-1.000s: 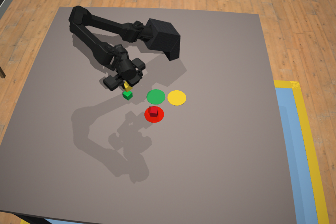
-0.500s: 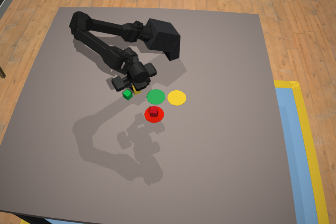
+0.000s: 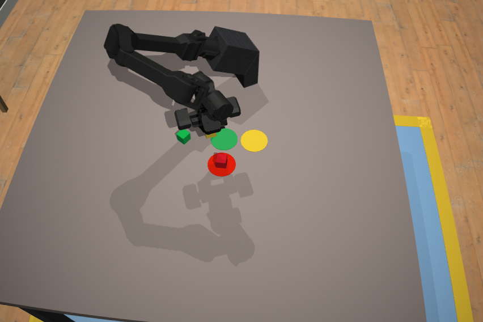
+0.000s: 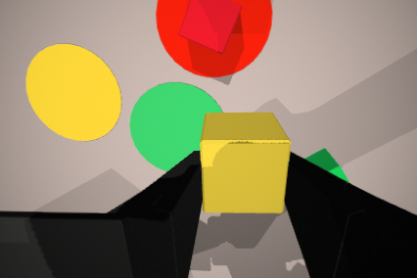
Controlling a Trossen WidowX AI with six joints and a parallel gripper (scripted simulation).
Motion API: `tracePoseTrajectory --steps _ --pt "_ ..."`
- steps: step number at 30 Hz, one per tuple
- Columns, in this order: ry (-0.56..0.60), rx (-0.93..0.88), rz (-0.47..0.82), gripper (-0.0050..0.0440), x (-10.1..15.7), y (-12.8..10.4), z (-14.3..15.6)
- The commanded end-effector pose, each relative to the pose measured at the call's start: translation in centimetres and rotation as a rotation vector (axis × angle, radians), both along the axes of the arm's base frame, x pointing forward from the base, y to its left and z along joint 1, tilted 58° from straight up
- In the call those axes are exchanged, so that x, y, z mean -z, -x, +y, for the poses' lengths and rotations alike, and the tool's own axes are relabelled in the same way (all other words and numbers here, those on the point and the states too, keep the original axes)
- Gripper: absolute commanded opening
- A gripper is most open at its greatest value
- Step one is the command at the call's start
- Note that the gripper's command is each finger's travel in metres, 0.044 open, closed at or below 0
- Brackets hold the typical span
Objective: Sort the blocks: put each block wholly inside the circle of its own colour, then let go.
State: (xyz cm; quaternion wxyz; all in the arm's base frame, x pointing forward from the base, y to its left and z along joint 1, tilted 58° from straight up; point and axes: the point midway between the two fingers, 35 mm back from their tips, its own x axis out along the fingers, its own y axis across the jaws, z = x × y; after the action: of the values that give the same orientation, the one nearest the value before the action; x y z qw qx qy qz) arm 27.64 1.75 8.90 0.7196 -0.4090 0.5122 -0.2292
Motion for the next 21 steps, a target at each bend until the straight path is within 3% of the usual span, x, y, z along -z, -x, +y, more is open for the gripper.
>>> tracePoseTrajectory --steps 1,21 --pt "-0.028 0.037 -0.054 0.0105 1.0 -0.6 0.9" --pt "-0.137 0.207 -0.287 0.0105 6.3 -1.2 3.7"
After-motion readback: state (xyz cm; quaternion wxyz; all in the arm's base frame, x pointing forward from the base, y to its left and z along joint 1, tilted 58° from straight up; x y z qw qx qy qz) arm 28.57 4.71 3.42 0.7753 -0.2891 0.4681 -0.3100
